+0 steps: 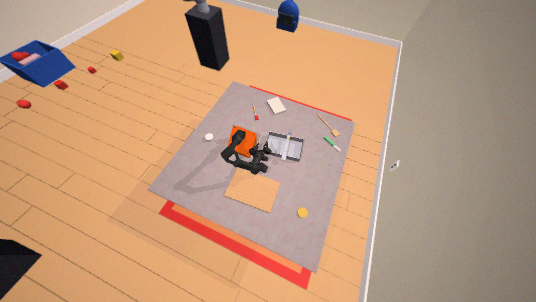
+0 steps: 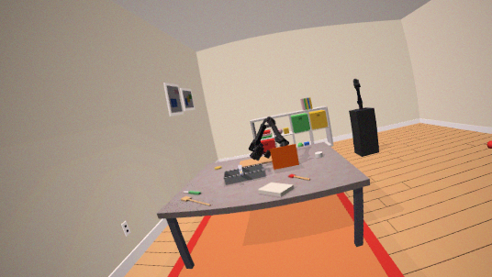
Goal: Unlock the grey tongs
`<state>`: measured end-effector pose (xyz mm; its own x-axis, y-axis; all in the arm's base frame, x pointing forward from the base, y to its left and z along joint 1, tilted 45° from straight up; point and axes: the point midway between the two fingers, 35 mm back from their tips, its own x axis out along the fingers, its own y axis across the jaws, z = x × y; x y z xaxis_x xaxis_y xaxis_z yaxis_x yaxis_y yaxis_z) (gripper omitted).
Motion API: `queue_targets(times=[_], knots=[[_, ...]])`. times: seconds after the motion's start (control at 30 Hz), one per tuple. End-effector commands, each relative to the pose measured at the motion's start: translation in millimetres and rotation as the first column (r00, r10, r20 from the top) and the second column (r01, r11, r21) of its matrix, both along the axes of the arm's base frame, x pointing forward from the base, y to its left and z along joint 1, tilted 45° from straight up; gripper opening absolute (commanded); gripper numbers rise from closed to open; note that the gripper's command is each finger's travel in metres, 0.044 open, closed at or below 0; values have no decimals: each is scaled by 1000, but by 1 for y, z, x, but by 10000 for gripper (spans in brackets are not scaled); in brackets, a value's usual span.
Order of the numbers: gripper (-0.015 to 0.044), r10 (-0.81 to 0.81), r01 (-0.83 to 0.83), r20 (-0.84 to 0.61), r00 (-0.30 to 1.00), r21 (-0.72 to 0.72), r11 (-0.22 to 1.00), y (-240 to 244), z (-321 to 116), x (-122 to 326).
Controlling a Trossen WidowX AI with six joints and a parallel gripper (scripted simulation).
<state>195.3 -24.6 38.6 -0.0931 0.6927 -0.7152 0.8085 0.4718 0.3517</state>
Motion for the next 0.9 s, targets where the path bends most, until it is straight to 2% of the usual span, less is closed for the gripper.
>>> queue_targets(times=[0.0, 0.13, 0.17, 0.33, 0.5, 0.6, 0.7, 0.87], knots=[[374, 7, -7, 4, 1000, -3, 1000, 0, -1, 0], [269, 113, -111, 41, 993, -48, 993, 2, -9, 3], [260, 162, -158, 56, 985, -69, 985, 3, -13, 4], [260, 263, -252, 91, 960, -115, 961, 8, -21, 8], [260, 550, -507, 151, 821, -251, 825, 15, -44, 18], [260, 783, -696, 150, 604, -378, 610, 22, -65, 29], [260, 956, -817, 91, 281, -501, 287, 29, -87, 43], [260, 983, -775, -72, -166, -607, -176, 48, -110, 71]])
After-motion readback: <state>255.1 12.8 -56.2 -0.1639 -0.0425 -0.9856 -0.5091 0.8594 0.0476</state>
